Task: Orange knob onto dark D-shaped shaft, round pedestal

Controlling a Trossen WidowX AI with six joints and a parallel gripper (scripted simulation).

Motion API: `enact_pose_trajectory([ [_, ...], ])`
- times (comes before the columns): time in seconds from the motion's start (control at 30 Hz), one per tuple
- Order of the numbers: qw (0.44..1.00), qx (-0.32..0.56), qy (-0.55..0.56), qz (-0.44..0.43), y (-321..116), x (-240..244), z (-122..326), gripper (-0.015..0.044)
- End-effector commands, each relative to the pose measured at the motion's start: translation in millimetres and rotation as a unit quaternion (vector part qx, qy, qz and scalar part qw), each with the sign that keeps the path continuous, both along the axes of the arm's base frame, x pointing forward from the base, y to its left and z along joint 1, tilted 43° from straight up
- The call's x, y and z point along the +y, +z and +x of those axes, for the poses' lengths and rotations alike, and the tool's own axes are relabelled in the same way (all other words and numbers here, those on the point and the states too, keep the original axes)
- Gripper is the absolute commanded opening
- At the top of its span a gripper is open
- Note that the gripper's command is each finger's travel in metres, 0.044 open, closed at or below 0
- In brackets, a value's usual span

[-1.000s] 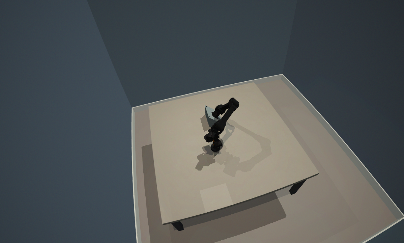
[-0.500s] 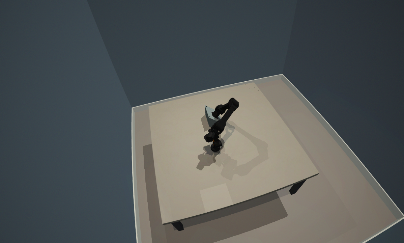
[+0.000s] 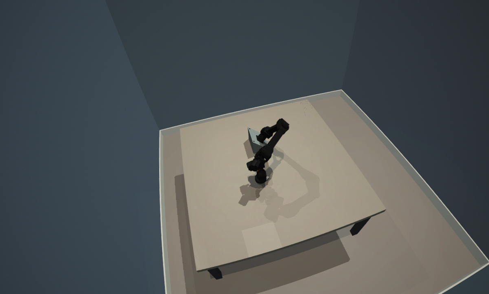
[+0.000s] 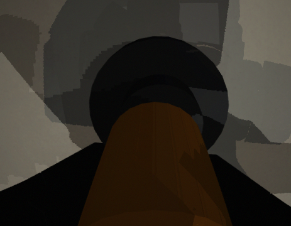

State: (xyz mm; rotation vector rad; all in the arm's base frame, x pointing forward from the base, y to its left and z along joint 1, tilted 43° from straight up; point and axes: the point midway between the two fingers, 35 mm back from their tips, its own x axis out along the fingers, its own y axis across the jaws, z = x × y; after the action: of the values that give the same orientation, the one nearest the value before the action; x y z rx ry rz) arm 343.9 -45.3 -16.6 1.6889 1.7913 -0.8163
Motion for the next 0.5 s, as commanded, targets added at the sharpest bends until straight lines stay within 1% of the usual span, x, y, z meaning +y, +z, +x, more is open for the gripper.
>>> enact_pose_trajectory([
  [0.0, 1.0, 0.003, -0.006, -0.002, -0.4, 0.1, 0.6, 0.0],
  [0.47, 1.0, 0.003, -0.006, -0.002, -2.3, 2.5, -3.0, 0.0],
])
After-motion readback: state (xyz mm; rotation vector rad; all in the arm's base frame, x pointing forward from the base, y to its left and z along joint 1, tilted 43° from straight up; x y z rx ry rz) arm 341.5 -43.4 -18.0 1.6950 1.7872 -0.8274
